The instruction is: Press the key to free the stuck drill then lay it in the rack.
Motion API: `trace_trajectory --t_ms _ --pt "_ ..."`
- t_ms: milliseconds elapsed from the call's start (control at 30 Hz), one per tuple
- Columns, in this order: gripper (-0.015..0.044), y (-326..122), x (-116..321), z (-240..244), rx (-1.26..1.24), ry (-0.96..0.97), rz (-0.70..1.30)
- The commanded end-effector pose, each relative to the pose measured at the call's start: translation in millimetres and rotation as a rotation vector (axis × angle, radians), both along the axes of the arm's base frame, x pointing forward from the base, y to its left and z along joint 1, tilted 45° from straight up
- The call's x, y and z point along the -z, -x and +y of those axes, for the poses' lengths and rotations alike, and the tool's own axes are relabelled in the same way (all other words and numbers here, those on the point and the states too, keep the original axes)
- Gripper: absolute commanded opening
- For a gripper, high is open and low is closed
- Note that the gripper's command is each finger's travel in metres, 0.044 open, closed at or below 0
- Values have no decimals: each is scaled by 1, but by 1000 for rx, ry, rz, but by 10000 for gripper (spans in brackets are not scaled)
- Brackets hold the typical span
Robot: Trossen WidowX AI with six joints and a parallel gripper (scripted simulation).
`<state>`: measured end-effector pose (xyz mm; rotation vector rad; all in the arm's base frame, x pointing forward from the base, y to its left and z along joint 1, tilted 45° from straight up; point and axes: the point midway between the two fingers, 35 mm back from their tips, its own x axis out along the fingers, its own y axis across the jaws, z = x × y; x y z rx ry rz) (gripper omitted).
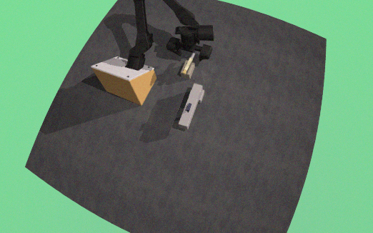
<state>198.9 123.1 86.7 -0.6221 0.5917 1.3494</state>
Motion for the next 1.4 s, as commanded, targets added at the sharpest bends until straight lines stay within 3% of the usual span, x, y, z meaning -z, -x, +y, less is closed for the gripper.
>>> trace_trajectory --t_ms 0,300,500,667,800,933,1133,1267,1367 --pt "440 1 -12 -9 -2 -3 -7" --pt "440 -6 -31 -24 6 -8 -63" --pt "440 -62 -114 -39 16 -49 -613" --pt "440 -71 -201 -51 -30 -12 -1076" --pt "440 -54 -267 -54 -96 57 -1416" --pt "440 -37 -302 -54 -146 119 -1610" --pt "440 24 -377 -46 -341 389 -2095" --pt "440 71 -405 -27 -527 632 -2351" --pt "440 78 -408 -23 -563 678 -2388"
